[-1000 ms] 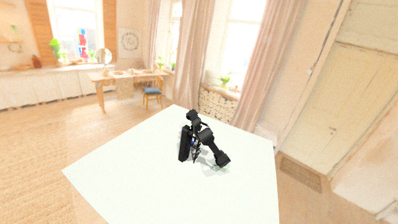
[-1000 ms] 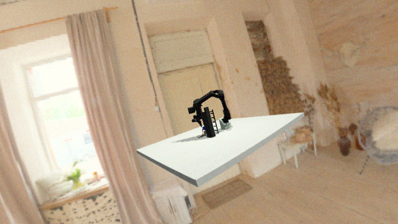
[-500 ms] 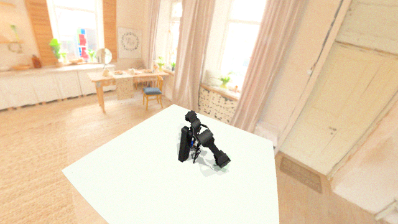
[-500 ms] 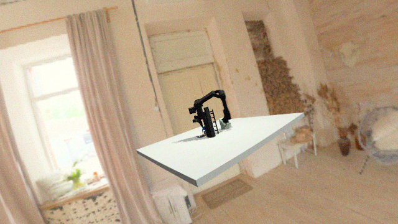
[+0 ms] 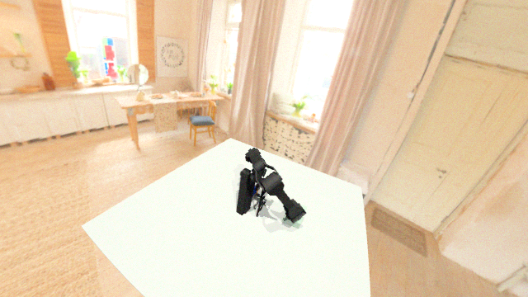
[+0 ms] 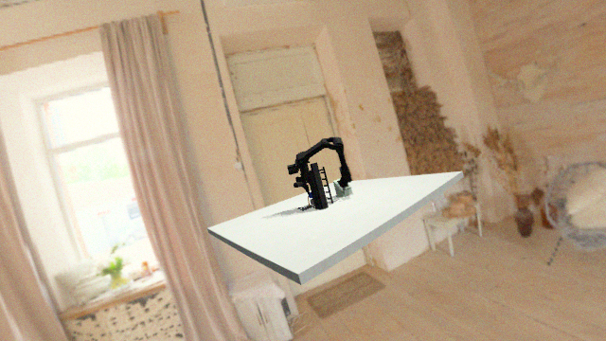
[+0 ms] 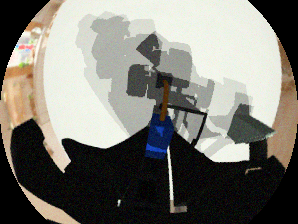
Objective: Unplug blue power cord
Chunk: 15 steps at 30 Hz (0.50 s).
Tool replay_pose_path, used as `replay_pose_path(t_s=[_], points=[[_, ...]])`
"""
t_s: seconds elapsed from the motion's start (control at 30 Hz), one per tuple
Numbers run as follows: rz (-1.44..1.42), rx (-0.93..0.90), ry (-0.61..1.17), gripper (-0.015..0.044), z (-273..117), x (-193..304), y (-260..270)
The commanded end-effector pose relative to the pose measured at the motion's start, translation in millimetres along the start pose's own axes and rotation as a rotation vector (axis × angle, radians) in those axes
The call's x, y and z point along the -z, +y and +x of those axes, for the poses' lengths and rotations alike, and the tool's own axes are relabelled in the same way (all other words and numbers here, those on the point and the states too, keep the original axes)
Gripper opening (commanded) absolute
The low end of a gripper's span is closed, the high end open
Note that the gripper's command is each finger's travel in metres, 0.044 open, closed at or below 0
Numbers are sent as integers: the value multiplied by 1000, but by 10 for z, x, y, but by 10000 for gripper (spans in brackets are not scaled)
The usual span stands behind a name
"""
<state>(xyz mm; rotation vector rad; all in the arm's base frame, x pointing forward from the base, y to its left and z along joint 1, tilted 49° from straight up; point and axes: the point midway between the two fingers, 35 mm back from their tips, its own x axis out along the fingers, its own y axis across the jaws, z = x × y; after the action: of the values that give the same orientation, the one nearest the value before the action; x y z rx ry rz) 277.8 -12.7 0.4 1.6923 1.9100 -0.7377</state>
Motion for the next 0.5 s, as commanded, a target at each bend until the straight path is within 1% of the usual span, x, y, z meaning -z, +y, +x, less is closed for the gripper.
replay_pose_path(t_s=[0.0,0.07,0.47], points=[[3,1,0,8,-4,-1,-3],[3,1,0,0,-4,-4,-3],[4,-1,-2,0,-14,-168,13]])
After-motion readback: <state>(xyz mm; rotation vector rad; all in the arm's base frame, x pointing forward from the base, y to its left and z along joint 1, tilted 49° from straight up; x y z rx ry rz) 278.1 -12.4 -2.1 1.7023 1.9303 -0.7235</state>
